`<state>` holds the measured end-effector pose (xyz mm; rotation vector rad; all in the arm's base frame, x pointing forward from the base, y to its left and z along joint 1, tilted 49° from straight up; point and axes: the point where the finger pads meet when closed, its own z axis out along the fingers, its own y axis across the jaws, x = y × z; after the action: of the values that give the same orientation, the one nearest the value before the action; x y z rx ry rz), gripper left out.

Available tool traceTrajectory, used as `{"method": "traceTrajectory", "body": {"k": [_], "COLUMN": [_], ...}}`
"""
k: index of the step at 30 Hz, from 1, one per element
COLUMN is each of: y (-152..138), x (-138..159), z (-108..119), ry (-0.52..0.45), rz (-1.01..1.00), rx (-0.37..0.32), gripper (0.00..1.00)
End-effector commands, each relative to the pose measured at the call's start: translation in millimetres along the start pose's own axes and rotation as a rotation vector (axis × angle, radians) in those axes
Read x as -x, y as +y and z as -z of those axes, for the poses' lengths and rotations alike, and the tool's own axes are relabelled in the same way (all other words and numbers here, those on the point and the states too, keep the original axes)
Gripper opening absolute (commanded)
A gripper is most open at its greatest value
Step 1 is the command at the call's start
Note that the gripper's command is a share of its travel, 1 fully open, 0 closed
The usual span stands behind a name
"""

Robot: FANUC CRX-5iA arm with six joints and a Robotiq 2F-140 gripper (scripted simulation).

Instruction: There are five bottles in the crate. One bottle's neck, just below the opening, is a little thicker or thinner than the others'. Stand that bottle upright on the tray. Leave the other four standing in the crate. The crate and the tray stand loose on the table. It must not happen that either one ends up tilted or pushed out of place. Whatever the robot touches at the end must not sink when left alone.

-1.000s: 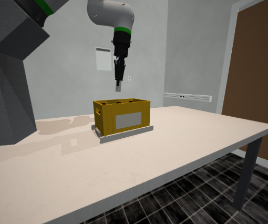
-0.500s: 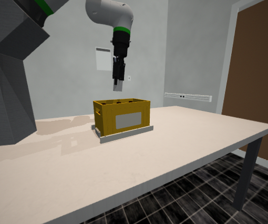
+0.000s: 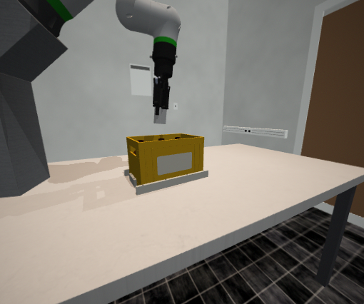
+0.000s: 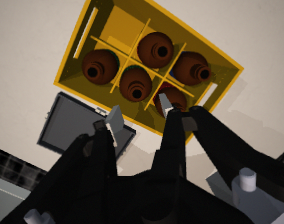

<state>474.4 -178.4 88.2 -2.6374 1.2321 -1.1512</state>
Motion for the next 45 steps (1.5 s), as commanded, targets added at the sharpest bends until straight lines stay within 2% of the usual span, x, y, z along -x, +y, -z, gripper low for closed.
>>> {"method": "traceTrajectory", "body": {"k": [1, 23, 45], "y": [0, 0, -2], "x": [0, 0, -2], "z": [-1, -3, -25], "ry": [0.084, 0.084, 0.085], "rz": [-0.001, 0.0, 0.0], "rx": [-0.059, -0.059, -0.059], "gripper": [0.44, 0.44, 0.44]}}
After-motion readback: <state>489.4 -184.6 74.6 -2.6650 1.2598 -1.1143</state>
